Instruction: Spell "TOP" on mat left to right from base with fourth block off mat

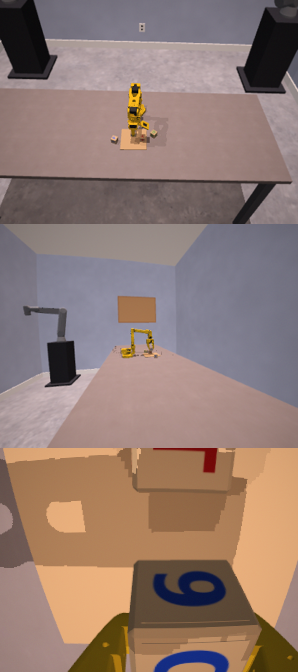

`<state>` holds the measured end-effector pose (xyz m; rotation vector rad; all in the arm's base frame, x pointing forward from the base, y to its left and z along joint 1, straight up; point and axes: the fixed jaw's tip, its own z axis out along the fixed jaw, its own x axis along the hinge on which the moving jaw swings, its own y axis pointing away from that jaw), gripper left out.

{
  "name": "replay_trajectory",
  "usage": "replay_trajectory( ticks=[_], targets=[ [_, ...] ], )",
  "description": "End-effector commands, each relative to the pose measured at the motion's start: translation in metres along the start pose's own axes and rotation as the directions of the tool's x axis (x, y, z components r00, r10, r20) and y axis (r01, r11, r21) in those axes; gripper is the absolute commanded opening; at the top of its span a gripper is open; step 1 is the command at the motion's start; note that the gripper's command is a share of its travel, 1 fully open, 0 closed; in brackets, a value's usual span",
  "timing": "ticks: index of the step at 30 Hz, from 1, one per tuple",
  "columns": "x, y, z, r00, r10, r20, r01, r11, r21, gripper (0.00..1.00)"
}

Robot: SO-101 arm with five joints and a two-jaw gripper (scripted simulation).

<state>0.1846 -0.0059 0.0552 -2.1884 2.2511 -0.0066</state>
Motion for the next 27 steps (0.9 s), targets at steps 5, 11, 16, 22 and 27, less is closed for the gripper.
replay_trajectory(
  ticks=[5,11,16,22,27],
  targets=[
    [-0.001,-0.010,-0.009,1.000,-0.008,0.001,0.008,0.995,0.097,0.00],
    [-0.001,-0.010,-0.008,1.000,-0.008,0.001,0.007,0.995,0.097,0.00],
    [-0.001,-0.010,-0.007,1.000,-0.007,0.001,0.007,0.995,0.097,0.00],
    [-0.001,-0.011,-0.003,1.000,-0.006,0.001,0.005,0.995,0.097,0.00],
    [-0.001,-0.011,-0.002,1.000,-0.005,0.001,0.005,0.995,0.097,0.00]
  ],
)
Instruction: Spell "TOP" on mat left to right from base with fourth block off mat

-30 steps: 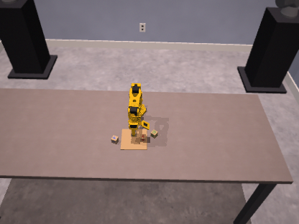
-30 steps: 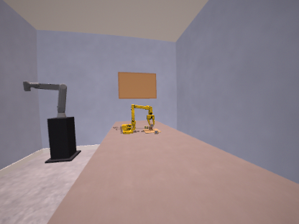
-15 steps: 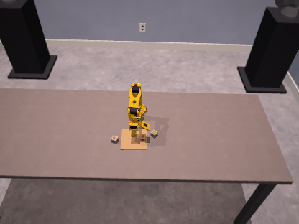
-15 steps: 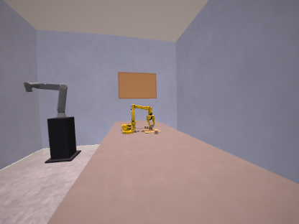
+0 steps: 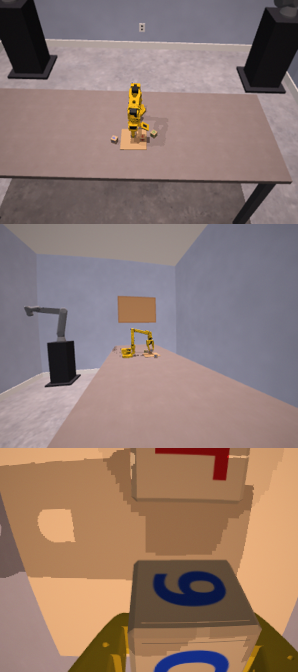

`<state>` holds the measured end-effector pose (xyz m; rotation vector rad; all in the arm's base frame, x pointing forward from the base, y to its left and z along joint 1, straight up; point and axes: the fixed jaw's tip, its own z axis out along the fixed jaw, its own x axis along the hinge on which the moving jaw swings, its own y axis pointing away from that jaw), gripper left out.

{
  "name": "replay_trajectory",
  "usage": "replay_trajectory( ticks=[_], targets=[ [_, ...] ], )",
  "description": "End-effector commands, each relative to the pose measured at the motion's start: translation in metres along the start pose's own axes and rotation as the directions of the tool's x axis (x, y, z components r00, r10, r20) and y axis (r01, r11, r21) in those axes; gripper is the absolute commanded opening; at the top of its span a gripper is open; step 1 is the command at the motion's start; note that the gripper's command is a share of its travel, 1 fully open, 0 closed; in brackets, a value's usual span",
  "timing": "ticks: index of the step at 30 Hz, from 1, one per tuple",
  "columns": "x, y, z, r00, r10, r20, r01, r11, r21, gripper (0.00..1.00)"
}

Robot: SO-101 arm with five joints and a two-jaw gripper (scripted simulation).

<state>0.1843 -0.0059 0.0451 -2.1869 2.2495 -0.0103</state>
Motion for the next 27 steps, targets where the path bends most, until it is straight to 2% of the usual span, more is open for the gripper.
replay_trajectory(
  ticks=[1,27],
  targets=[
    [-0.0012,-0.0110,-0.0119,1.000,-0.005,0.001,0.005,0.996,0.094,0.00],
    [-0.0012,-0.0117,-0.0025,1.000,-0.001,0.002,0.001,0.996,0.094,0.00]
  ],
)
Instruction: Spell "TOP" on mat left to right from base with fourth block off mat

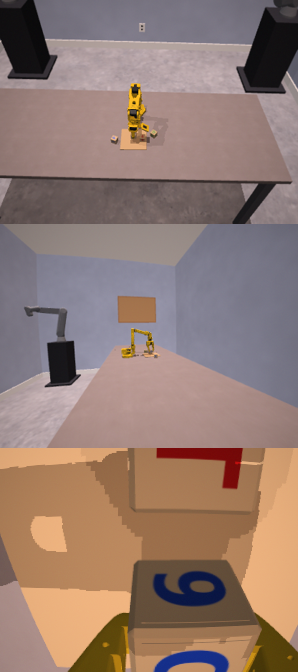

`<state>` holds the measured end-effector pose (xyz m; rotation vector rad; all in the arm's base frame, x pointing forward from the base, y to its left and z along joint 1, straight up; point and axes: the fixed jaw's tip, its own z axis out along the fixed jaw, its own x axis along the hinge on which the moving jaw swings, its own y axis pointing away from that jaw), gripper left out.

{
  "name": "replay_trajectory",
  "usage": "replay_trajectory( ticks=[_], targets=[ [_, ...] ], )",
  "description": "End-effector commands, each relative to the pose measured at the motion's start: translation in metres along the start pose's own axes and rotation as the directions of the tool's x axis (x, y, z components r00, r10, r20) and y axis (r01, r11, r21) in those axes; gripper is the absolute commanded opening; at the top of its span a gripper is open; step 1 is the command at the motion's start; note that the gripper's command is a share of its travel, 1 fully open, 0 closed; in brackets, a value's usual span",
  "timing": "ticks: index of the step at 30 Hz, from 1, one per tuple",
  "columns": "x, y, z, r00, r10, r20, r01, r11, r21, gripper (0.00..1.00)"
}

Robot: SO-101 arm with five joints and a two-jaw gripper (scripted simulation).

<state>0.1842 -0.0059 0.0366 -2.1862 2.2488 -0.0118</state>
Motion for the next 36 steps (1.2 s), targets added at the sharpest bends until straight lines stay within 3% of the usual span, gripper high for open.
replay_trajectory(
  ticks=[1,36],
  targets=[
    [-0.001,-0.012,-0.010,1.000,-0.001,0.002,0.001,0.996,0.093,0.00],
    [-0.001,-0.013,0.002,1.000,0.003,0.002,-0.003,0.996,0.093,0.00]
  ],
)
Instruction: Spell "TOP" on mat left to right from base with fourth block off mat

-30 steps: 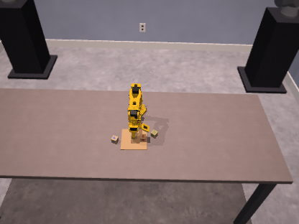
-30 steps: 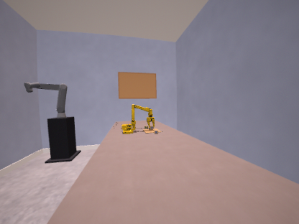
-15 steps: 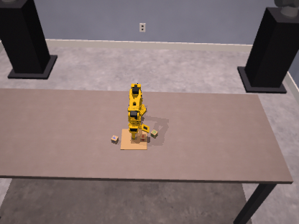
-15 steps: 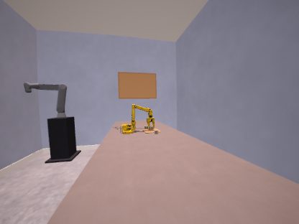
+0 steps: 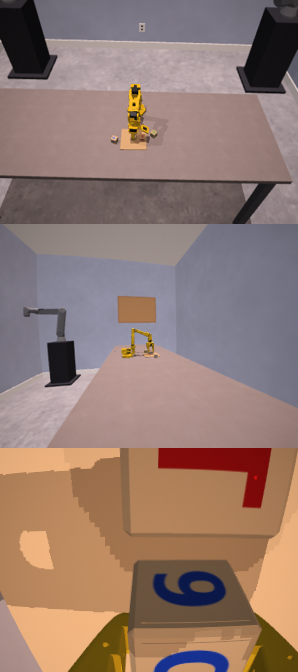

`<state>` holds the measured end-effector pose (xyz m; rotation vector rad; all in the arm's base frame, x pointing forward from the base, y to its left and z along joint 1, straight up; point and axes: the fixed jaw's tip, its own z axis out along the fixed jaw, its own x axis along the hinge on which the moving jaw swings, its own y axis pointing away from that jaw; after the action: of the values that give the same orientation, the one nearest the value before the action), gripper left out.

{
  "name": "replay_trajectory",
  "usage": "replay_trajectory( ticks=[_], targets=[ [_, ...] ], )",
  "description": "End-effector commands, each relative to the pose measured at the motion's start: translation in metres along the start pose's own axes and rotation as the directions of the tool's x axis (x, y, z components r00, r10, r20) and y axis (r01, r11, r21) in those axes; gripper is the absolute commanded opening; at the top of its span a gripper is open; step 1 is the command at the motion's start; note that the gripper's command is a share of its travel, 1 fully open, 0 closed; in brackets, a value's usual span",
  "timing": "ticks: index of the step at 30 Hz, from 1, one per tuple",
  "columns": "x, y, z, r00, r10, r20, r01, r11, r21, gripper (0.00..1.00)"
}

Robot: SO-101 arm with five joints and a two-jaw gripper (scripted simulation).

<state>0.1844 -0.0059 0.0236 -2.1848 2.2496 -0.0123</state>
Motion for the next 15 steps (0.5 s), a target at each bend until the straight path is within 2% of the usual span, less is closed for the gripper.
replay_trajectory(
  ticks=[1,10,15],
  targets=[
    [-0.0013,-0.0128,-0.0101,1.000,0.002,0.002,-0.002,0.996,0.092,0.00],
    [-0.0013,-0.0128,-0.0093,1.000,0.002,0.002,-0.002,0.996,0.092,0.01],
    [-0.0013,-0.0128,-0.0093,1.000,0.002,0.002,-0.002,0.996,0.092,0.10]
  ],
)
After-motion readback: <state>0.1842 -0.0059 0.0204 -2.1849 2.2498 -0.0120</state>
